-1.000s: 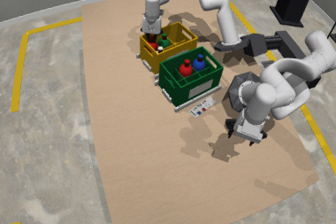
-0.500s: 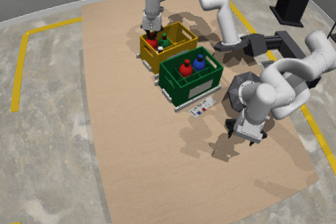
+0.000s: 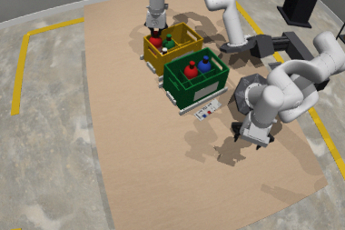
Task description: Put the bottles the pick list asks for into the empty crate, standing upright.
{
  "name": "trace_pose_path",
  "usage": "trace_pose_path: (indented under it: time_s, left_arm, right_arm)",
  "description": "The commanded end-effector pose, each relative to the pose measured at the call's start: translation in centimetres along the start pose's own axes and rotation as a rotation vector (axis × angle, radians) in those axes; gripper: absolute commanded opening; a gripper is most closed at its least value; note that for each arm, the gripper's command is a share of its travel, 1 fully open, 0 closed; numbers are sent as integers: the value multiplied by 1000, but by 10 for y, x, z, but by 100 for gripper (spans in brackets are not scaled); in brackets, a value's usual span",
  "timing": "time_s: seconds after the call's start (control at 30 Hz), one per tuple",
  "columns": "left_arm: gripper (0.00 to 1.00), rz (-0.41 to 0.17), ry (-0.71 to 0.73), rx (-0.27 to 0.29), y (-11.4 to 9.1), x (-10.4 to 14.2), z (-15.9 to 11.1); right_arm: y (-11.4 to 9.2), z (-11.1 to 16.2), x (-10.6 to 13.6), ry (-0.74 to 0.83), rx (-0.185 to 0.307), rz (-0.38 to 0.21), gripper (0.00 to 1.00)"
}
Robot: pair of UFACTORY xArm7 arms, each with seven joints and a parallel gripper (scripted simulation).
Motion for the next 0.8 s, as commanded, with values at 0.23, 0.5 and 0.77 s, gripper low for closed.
trace_pose_path:
  time_s: [0.23, 0.5, 0.77]
  left_arm:
    - [100, 3, -1, 1, -1, -1, 0]
    - [100, 3, -1, 1, -1, -1, 0]
    - [100, 3, -1, 1, -1, -1, 0]
  right_arm:
    - [-17, 0, 1, -1, -3, -3, 0]
    - [-30, 0, 1, -1, -3, -3, 0]
    - [-40, 0, 1, -1, -3, -3, 0]
Point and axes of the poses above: on each arm, the point where the finger pads meet when closed, its own y axis out along the fingers, its own z axis across the jaws, x = y × z, the point moved 7 cm from there along -y, back along the fingers, and after that the axes turned 1 degree about y, right-handed, at the moved point
